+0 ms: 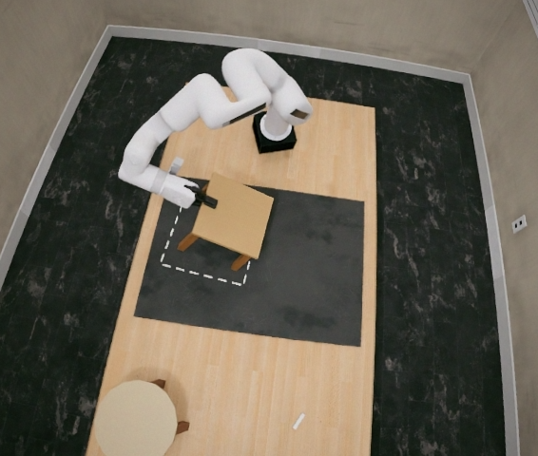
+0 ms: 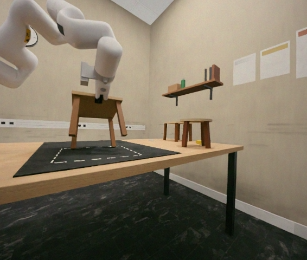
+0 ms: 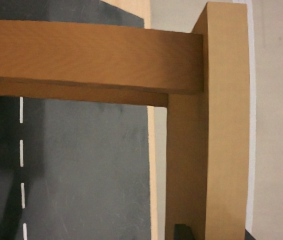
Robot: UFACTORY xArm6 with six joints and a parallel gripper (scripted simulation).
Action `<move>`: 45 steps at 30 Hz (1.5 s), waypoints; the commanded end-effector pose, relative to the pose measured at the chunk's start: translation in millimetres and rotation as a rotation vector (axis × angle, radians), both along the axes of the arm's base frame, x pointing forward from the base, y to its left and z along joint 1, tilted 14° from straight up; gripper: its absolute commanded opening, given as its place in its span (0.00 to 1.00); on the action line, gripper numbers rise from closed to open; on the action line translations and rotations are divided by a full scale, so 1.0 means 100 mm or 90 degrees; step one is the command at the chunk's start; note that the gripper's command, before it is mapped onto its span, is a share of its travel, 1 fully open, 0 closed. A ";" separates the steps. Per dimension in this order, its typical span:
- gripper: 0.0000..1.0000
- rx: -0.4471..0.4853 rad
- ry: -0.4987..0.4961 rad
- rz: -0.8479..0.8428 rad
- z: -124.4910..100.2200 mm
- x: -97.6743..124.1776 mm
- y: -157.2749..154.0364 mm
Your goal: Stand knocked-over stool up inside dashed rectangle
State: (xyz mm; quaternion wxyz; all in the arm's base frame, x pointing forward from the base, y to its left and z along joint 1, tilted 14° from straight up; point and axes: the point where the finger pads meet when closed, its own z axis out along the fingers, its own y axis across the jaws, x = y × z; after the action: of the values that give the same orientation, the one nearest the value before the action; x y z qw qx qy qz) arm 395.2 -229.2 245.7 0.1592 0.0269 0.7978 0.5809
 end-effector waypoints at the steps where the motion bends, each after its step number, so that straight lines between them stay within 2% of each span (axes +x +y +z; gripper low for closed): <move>1: 0.21 0.021 -0.006 0.006 -0.04 -0.01 -0.10; 12: 0.21 0.082 -0.021 0.020 -0.20 -0.02 -0.34; 23: 0.21 0.116 -0.029 0.028 -0.30 -0.03 -0.46; 45: 0.21 0.145 -0.036 0.035 -0.39 -0.03 -0.56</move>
State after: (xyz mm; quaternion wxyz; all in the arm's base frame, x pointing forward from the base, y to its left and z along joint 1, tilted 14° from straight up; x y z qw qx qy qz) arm 391.8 -284.3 205.7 0.1604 0.0076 0.7220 0.6730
